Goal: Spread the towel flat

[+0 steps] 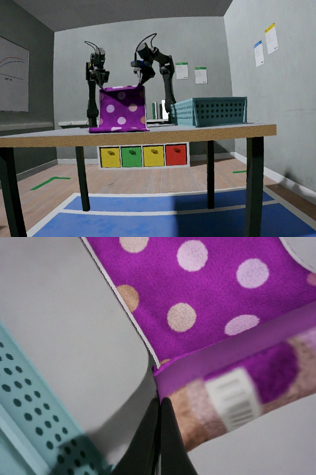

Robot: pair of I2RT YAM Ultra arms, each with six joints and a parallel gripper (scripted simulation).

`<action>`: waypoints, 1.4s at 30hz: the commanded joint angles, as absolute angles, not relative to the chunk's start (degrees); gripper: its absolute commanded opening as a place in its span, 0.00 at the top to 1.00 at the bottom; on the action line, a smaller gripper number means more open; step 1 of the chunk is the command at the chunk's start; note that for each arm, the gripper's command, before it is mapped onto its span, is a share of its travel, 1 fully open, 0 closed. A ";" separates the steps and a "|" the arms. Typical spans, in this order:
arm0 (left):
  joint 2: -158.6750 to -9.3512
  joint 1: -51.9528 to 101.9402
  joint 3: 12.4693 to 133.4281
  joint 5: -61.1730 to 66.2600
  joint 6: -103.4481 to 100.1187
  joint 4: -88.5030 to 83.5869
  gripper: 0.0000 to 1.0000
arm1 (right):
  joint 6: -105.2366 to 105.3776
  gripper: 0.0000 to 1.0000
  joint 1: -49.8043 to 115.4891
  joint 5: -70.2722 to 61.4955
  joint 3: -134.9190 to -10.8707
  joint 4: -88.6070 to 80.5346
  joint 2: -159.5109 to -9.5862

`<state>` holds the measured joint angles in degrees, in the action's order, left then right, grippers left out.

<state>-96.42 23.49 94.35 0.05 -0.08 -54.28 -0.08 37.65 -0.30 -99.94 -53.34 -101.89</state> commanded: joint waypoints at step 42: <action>-63.72 36.77 28.52 -0.52 -0.49 -18.76 1.00 | -0.51 1.00 52.60 0.22 -34.26 -15.08 -73.13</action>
<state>-65.30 36.18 30.57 0.95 -0.10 -20.12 -0.14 51.94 -1.34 -36.05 -16.93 -74.67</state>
